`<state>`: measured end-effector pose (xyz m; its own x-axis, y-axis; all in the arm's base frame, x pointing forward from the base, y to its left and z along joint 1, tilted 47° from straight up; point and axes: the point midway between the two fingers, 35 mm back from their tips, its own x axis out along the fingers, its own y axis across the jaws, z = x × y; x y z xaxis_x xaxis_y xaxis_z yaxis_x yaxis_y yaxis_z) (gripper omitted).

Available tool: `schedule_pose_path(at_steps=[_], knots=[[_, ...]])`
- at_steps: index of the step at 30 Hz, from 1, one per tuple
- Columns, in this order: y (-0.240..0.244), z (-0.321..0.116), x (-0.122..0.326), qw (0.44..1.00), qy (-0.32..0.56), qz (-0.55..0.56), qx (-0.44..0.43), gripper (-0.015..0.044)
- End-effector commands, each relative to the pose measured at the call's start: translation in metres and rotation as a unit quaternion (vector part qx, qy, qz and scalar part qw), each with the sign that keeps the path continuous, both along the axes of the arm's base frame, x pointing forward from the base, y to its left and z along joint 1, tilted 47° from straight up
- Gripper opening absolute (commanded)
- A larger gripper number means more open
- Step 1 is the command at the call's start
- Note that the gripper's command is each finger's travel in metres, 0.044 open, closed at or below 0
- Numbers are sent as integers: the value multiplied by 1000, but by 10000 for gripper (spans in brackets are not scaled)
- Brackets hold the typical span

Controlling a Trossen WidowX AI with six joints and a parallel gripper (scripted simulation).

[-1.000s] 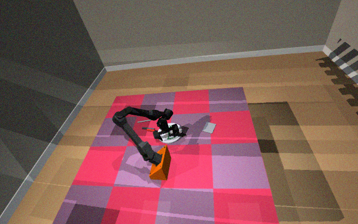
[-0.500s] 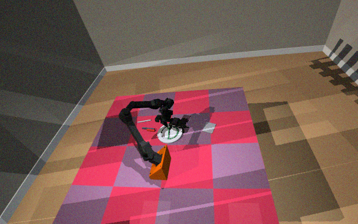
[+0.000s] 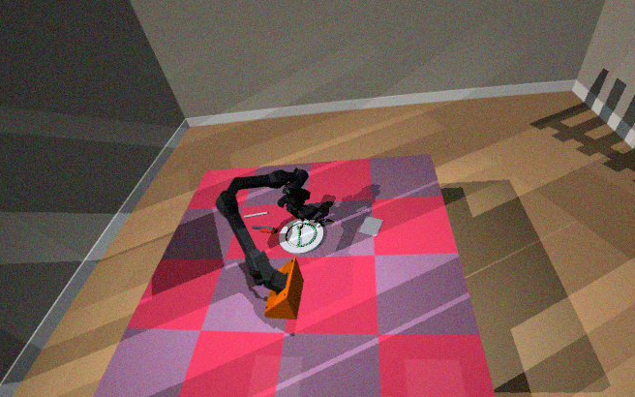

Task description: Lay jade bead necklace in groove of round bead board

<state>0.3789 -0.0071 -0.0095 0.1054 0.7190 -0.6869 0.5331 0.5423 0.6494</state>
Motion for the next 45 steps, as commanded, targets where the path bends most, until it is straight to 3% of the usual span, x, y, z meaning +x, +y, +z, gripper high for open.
schedule_pose_path(at_steps=[1, 26, 31, 45], knots=[[0, 0, 0, 1000, 0, 0, 0, 120], [24, -22, 1, 1000, 5, 0, 4, 120], [22, -20, 2, 1000, 3, 2, 2, 0], [22, -20, 2, 1000, 3, 2, 2, 0]])
